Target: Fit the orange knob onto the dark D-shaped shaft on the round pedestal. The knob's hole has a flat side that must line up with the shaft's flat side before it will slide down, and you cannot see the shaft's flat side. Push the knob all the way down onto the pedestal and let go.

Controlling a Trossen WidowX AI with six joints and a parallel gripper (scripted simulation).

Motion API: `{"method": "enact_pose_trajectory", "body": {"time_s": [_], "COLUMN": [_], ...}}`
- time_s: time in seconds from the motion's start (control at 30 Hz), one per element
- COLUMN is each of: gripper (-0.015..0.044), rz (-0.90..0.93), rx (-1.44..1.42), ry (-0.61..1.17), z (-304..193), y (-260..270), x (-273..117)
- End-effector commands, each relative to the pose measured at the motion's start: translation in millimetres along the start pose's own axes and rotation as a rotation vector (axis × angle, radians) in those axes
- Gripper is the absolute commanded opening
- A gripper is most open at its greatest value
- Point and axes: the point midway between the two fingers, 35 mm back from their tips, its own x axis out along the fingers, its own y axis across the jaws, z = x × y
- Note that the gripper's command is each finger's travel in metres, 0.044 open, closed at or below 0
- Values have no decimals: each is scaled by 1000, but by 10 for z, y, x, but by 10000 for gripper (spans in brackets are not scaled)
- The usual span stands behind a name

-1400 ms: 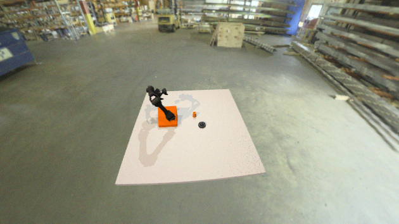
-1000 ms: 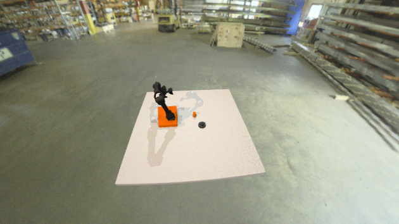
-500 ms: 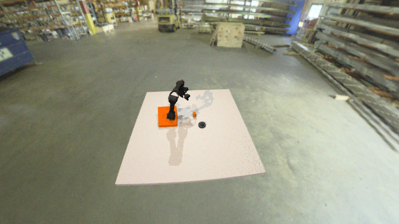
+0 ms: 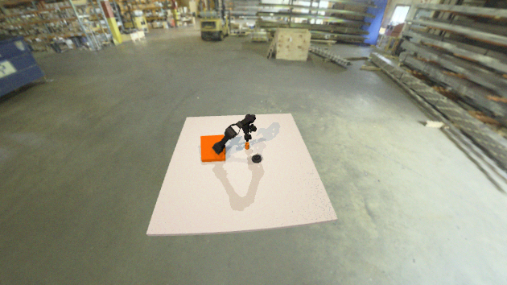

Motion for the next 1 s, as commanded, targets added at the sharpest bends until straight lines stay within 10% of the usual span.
{"method": "enact_pose_trajectory", "body": {"time_s": [0.0, 0.97], "gripper": [440, 440], "rz": [-3, -4], "rx": [28, 29], "ry": [4, 3], "z": [60, 56], "y": [-4, 10], "x": [14, 722]}}
